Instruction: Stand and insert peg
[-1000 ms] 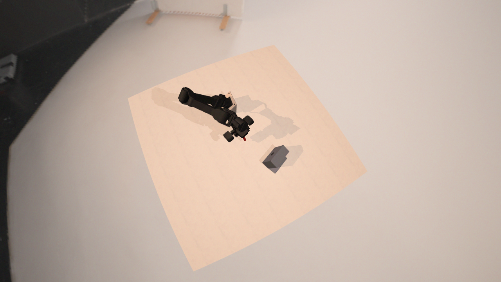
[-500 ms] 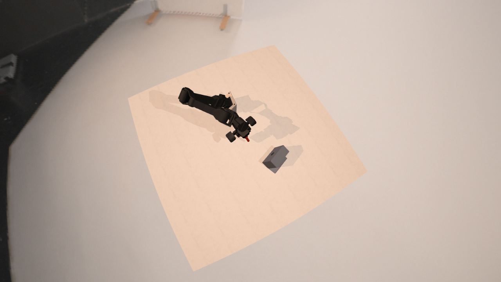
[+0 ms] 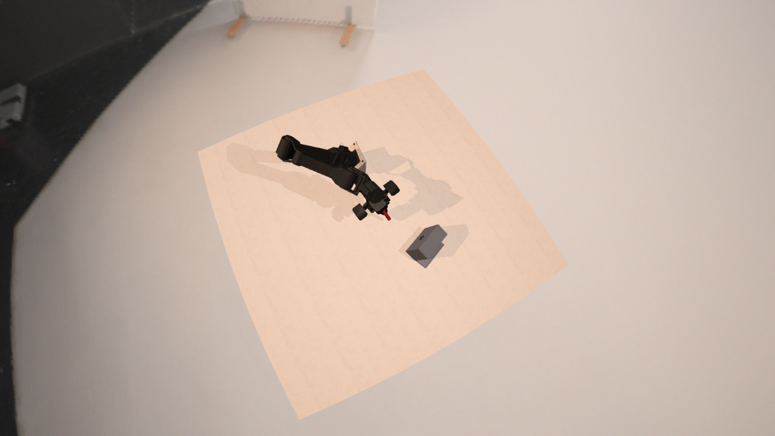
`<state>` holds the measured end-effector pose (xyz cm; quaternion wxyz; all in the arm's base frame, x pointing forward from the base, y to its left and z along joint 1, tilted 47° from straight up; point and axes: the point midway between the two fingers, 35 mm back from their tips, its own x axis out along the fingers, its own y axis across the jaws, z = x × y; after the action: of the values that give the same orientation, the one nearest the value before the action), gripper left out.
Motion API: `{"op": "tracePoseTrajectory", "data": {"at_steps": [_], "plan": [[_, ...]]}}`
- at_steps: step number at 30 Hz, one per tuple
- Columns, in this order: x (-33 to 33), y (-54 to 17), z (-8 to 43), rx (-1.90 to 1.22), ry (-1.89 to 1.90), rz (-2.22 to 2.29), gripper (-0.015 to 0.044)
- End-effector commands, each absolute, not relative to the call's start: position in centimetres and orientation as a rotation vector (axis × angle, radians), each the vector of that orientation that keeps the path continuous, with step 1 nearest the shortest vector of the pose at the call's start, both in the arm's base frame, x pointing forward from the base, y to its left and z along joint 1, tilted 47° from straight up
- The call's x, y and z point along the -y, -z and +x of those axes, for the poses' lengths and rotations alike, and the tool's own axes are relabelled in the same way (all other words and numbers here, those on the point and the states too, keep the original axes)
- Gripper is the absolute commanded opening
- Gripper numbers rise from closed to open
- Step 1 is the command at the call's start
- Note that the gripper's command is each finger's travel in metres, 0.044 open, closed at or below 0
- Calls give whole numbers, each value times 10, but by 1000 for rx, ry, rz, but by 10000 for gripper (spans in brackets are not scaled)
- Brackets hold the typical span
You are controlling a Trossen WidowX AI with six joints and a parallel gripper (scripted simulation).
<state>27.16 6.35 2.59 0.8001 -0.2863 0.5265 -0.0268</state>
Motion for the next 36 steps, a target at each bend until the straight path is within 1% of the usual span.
{"op": "tracePoseTrajectory", "data": {"at_steps": [1, 36], "plan": [[-66, -22, 272, -1115, 51, -592, 0], [-82, -8, 286, -953, 1, -442, 0]]}}
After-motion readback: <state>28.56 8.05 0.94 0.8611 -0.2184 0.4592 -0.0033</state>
